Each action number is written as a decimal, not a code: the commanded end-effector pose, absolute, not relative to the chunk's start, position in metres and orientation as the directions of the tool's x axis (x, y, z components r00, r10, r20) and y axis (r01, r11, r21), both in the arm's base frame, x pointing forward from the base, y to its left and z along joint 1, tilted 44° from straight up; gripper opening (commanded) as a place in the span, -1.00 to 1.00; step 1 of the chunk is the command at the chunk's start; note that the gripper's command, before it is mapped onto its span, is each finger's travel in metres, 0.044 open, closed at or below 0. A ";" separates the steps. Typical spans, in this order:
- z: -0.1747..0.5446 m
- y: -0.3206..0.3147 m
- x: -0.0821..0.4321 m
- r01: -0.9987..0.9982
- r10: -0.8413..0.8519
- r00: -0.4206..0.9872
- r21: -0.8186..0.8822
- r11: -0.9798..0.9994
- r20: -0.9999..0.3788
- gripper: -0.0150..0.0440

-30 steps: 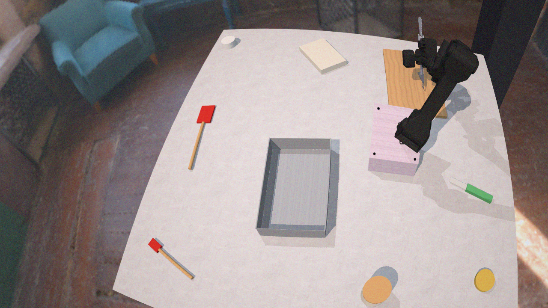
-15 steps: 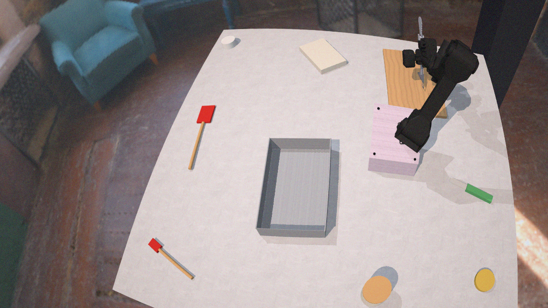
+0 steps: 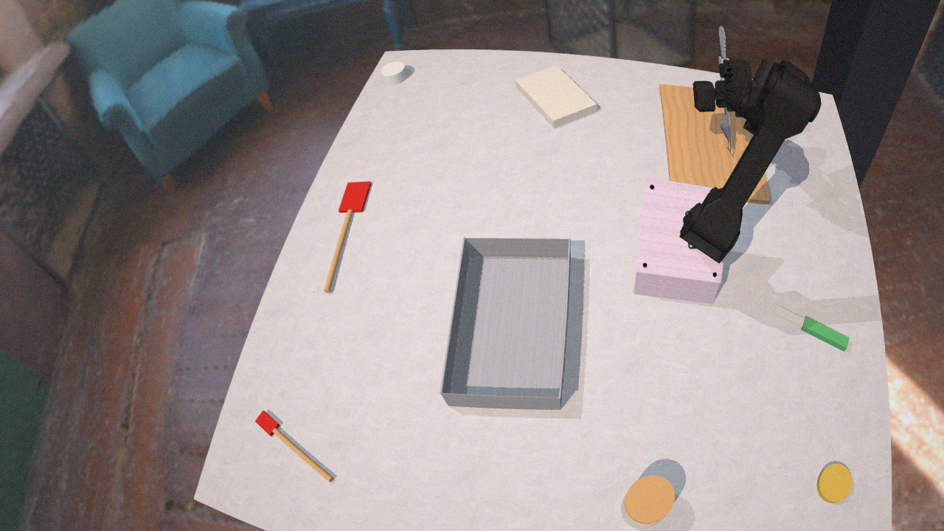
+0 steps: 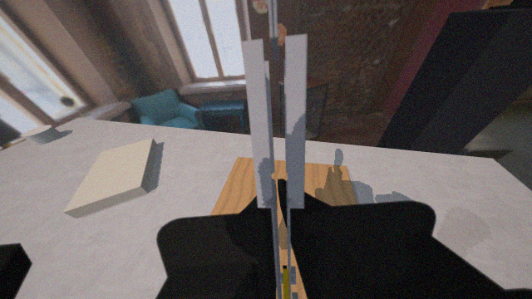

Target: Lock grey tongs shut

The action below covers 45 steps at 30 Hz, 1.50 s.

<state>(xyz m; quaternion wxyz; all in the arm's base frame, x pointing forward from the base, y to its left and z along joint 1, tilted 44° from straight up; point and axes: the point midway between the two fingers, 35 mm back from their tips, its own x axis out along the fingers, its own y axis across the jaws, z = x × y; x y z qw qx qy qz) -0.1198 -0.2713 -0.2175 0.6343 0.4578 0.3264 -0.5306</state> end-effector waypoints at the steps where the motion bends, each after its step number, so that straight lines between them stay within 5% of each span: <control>1: -0.225 -0.278 -0.122 0.971 -0.332 0.230 0.240 0.012 -0.915 -1.00; 45: -0.251 -0.298 -0.118 0.969 0.334 0.239 0.245 -0.025 -0.912 -1.00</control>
